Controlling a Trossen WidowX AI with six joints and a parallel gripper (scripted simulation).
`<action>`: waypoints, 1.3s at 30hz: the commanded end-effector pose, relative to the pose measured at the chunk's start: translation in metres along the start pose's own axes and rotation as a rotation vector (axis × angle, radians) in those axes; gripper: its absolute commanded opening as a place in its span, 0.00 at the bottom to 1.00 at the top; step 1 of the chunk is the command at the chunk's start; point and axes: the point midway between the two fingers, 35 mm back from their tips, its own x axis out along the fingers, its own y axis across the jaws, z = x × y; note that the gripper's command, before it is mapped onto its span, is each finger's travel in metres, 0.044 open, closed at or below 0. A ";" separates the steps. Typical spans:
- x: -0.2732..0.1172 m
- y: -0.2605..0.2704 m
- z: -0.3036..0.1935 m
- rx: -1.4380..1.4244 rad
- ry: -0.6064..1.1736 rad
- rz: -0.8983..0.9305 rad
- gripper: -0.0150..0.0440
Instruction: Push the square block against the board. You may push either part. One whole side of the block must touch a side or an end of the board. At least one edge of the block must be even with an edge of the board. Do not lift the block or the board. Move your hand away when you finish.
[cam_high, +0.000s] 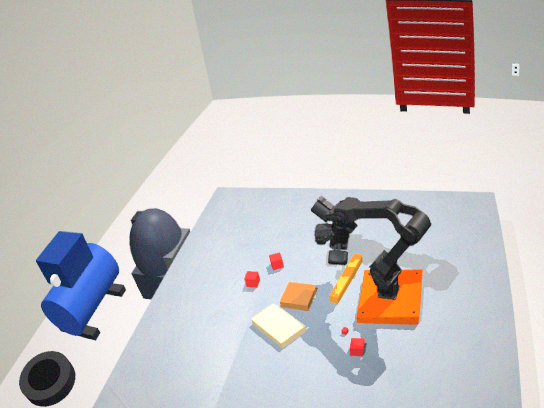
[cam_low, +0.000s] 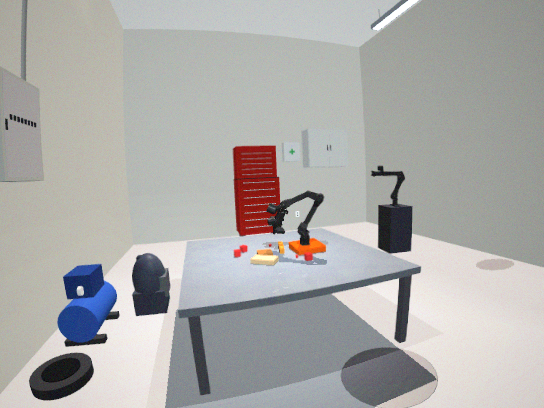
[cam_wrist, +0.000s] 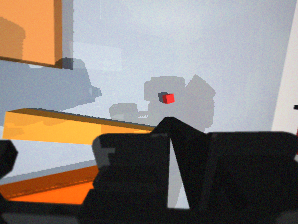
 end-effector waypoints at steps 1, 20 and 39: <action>-0.001 0.019 0.012 -0.133 -0.019 0.066 0.25; -0.016 0.111 0.036 -0.718 -0.087 0.331 0.25; -0.037 0.177 0.028 -1.159 -0.133 0.517 0.25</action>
